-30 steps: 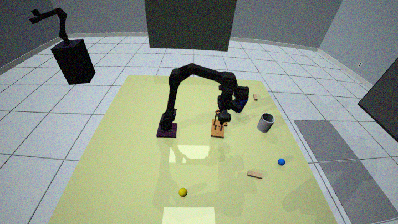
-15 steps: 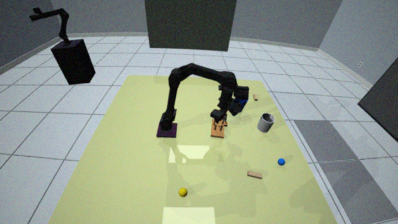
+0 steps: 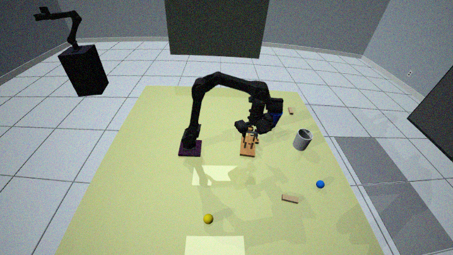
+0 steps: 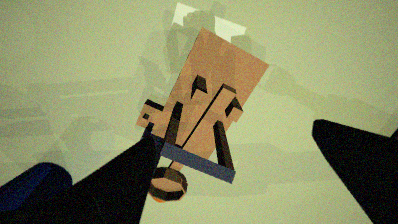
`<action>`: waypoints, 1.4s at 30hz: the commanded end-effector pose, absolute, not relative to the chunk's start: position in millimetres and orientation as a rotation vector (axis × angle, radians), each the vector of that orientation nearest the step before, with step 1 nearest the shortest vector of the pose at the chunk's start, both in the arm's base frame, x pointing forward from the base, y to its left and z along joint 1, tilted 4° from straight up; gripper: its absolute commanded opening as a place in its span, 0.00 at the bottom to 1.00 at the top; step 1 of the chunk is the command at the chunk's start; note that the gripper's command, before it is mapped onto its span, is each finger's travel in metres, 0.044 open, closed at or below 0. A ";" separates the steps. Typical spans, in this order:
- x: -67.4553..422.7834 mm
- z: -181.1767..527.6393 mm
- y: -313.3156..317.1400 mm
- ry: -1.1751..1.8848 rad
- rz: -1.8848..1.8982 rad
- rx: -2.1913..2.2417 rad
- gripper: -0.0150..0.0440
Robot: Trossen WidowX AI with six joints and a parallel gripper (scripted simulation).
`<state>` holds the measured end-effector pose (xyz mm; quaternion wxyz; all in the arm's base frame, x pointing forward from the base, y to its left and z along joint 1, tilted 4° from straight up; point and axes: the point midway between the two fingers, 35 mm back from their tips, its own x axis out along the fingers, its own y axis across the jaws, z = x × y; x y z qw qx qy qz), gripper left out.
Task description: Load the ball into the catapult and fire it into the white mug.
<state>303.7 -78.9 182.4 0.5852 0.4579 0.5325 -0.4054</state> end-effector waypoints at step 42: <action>311.0 111.2 -77.7 0.979 -1.354 1.519 1.00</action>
